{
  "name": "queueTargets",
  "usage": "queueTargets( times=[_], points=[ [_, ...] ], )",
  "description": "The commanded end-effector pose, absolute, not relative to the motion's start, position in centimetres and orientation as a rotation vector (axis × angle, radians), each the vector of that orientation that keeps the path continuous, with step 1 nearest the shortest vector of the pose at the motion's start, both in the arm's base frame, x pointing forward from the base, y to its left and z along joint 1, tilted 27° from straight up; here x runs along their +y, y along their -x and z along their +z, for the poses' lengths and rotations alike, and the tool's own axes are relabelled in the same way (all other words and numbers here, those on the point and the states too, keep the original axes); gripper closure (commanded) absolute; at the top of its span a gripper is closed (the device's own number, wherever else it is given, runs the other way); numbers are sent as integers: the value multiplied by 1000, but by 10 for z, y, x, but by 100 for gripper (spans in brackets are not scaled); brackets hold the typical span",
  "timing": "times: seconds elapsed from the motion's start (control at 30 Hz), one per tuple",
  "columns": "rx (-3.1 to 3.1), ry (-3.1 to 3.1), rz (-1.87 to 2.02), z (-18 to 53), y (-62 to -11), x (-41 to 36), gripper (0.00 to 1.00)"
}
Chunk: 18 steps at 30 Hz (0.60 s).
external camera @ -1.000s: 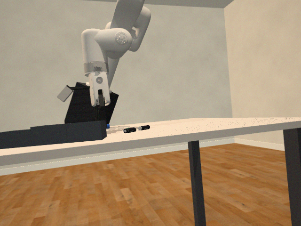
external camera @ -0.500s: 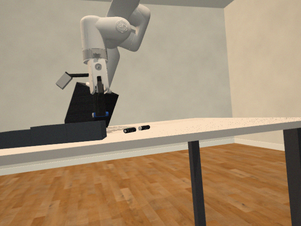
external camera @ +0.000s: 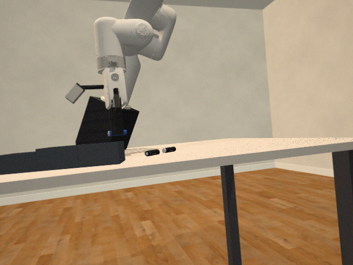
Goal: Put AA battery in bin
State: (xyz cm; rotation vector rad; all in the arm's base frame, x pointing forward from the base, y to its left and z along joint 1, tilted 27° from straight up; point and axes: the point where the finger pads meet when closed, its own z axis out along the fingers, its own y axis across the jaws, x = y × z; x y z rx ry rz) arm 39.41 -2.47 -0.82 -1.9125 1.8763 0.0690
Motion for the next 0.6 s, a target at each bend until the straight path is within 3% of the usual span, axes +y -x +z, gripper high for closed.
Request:
queueTargets(
  times=[0.0,0.57],
  points=[
    [1872,1910,61,-2,-395,-27,100],
    [2108,1653,139,7,-462,-59,100]
  ],
)
